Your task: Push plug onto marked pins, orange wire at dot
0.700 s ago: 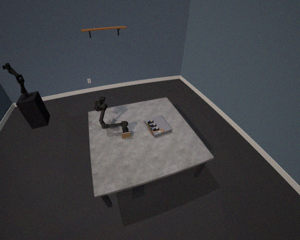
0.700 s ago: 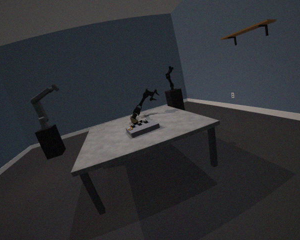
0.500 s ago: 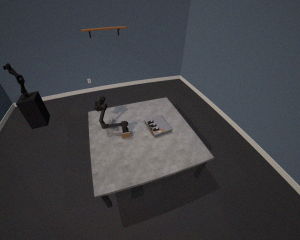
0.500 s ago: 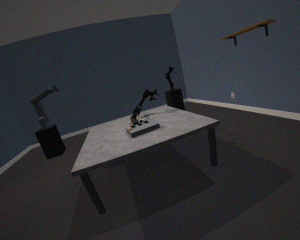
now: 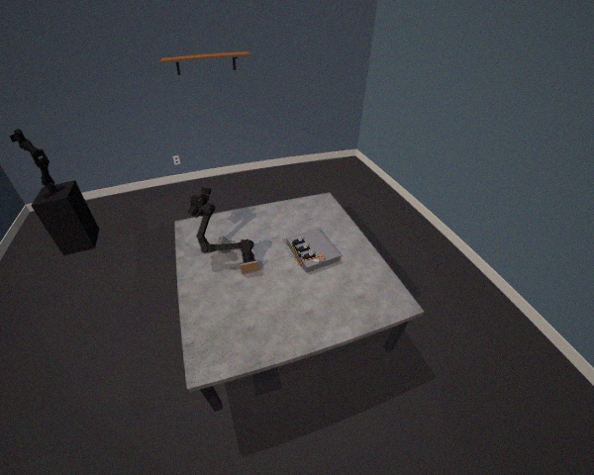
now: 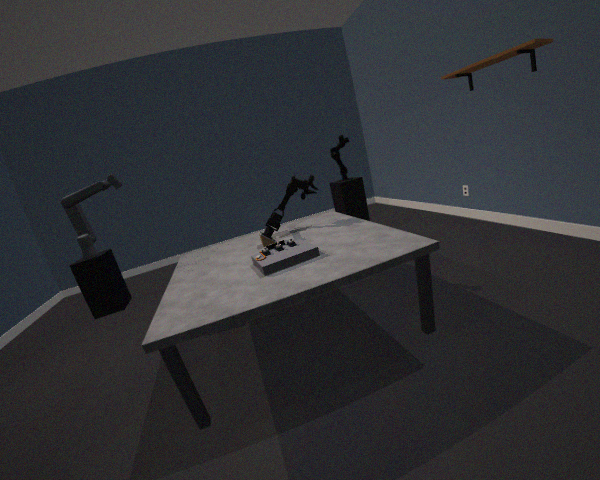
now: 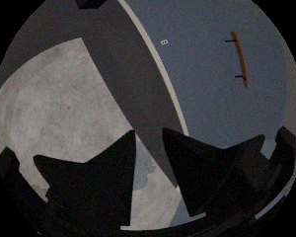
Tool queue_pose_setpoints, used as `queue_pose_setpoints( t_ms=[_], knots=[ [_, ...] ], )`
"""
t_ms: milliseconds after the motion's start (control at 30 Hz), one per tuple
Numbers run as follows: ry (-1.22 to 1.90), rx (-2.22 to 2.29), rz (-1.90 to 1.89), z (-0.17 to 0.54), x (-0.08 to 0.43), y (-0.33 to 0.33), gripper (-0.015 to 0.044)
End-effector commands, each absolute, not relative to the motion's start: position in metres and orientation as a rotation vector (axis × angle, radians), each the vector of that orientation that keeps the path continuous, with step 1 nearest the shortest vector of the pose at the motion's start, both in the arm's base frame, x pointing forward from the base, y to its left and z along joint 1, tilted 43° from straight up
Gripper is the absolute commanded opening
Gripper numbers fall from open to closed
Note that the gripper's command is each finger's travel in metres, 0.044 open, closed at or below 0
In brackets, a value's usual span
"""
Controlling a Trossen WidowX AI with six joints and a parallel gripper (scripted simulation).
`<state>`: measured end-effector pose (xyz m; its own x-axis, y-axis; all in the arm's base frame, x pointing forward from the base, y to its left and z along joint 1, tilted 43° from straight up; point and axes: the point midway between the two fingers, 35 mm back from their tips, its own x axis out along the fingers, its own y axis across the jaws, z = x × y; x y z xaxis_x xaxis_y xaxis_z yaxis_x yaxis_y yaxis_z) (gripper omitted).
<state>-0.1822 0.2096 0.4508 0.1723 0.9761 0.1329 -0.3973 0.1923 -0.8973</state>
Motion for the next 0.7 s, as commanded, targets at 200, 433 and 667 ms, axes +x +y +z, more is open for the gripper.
queue_pose_setpoints(
  t_ms=[200,433,667],
  knots=[
    [-0.915,-0.722,1.168,0.475,-0.164,0.198,0.0115],
    [-0.933,-0.628,1.173,0.490,-0.153,0.190,0.0115],
    [-0.950,-0.567,1.163,0.501,-0.143,0.184,0.0115]
  ],
)
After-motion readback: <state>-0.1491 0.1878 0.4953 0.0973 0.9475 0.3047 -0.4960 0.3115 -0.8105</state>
